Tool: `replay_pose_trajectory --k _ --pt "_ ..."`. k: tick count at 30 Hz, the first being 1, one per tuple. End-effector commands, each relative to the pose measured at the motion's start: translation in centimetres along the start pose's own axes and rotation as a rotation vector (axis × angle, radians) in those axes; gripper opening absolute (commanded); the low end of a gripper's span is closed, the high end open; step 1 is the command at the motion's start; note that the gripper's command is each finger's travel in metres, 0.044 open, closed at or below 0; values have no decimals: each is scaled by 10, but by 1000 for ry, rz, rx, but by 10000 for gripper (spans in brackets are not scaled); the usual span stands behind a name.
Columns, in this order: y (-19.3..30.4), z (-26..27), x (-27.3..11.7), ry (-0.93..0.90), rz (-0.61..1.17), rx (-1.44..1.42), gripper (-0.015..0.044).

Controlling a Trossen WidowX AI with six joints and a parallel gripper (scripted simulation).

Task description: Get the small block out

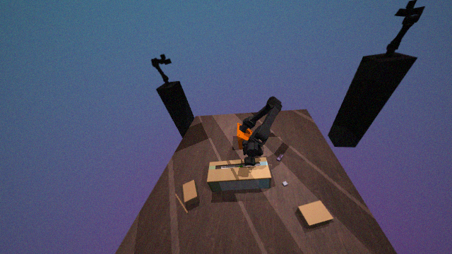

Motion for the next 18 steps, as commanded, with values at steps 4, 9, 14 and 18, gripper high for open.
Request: replay_pose_trajectory --k 4,9,14,18 --pt "-6 3 14 -13 -2 4 400" --pt "-11 3 21 -13 -3 4 400" --pt "-15 4 28 -13 -4 4 400" --pt "-18 5 33 -13 -5 4 400"
Point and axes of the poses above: the point midway between the two fingers, 35 mm back from their tips, its own x axis out along the fingers, its own z axis across the jaws, y = z × x, the point moved 5 cm from there along -x, back along the fingers, and after that the axes turned 9 degrees about x, right-handed, at the moved point
